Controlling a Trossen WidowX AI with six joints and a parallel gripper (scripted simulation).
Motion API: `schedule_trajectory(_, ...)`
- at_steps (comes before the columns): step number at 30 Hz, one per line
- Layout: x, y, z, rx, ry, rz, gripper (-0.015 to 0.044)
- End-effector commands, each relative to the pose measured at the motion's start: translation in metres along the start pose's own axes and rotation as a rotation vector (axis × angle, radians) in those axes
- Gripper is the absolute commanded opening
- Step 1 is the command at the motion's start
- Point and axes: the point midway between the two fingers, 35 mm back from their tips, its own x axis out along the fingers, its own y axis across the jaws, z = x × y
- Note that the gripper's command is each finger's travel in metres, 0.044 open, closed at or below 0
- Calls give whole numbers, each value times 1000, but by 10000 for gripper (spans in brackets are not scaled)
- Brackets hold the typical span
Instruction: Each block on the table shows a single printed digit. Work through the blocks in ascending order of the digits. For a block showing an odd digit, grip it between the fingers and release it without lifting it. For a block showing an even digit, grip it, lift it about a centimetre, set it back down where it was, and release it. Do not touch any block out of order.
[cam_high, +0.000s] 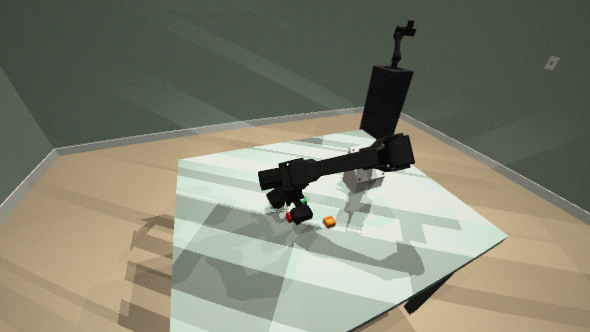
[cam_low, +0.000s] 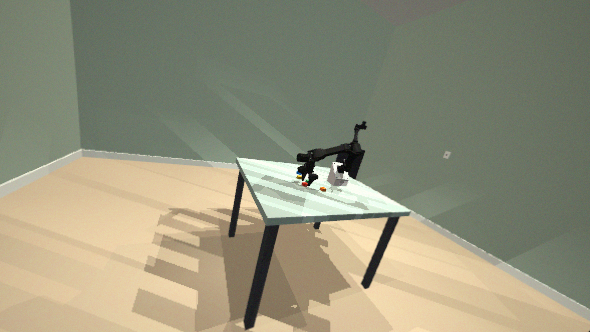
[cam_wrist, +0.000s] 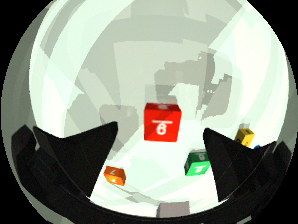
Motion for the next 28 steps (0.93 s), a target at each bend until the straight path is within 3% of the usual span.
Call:
schedule_trajectory(1,-28,0,4,-8,-22,0,400)
schedule_trajectory(8,-40,15,-5,-10,-28,3,400)
schedule_trajectory(21,-106,117,-115,-4,-19,1,400)
schedule_trajectory(28,-106,118,-117,-4,-18,1,400)
